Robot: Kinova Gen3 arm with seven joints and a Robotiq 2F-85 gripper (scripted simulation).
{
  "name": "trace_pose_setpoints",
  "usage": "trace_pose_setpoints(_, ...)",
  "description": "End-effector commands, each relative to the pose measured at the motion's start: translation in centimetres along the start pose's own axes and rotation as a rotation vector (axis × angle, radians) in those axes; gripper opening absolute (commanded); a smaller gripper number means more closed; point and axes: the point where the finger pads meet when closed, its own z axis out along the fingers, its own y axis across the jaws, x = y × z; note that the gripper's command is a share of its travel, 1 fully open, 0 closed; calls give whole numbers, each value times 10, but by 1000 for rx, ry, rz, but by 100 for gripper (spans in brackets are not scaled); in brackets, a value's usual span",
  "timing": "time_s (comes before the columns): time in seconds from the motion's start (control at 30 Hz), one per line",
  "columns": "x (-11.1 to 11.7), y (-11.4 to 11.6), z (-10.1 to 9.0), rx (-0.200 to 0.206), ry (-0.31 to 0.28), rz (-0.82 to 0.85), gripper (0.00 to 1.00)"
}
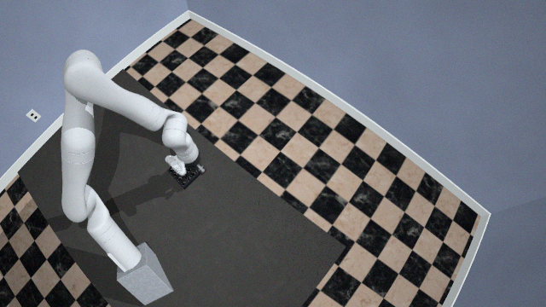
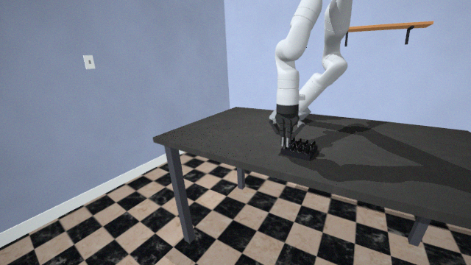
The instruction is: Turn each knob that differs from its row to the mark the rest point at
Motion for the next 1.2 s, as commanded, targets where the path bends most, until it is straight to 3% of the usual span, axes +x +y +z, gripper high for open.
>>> trace_pose_setpoints(0.0, 1, 0, 1, 1, 0, 22, 8)
trace_pose_setpoints(0.7, 0, 0, 1, 1, -2, 166, 8)
trace_pose_setpoints(1.17, -1, 0, 1, 0, -3, 387, 8)
